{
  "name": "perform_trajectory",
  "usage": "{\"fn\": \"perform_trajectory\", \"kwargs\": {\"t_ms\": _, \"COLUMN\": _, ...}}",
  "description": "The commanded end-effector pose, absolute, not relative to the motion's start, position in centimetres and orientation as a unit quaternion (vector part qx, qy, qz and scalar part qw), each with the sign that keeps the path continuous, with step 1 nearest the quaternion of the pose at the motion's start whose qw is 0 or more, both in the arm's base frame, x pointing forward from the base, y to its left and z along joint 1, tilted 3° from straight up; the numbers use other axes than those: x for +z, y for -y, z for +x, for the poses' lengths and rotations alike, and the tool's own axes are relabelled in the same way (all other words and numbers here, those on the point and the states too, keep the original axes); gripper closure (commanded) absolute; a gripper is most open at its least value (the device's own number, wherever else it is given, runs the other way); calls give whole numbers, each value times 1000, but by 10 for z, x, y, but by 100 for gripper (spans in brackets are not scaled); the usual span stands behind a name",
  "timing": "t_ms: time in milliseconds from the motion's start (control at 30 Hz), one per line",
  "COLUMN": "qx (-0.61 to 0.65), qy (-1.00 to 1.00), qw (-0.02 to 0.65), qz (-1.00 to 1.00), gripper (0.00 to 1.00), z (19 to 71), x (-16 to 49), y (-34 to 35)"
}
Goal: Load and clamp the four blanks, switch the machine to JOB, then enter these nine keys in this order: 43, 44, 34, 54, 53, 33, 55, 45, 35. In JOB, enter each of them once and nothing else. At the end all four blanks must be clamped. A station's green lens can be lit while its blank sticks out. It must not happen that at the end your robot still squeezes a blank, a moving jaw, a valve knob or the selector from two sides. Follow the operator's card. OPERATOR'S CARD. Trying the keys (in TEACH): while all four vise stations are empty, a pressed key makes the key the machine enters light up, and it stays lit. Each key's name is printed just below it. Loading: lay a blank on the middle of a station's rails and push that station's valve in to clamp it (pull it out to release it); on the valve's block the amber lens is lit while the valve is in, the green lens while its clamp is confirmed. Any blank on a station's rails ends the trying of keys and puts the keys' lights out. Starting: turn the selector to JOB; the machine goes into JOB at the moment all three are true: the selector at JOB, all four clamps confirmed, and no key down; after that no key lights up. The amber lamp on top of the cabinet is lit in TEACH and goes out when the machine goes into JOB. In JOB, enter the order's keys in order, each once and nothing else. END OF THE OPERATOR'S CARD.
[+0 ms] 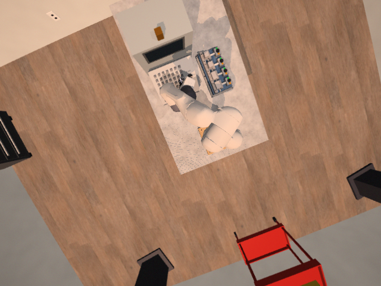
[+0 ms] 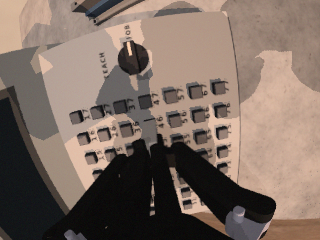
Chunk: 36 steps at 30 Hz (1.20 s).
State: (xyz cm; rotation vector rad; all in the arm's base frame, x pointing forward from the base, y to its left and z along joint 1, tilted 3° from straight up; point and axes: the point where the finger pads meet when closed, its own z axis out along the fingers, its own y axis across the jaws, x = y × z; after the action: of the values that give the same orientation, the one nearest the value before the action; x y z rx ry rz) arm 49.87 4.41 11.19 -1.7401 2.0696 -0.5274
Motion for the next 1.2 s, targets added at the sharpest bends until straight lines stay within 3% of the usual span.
{"fn": "perform_trajectory", "kwargs": {"t_ms": 0, "qx": -192, "qy": -745, "qw": 196, "qz": -608, "gripper": 100, "z": 499, "x": 111, "y": -42}}
{"fn": "perform_trajectory", "kwargs": {"t_ms": 1167, "qx": -192, "qy": -745, "qw": 196, "qz": -608, "gripper": 100, "z": 506, "x": 100, "y": -42}}
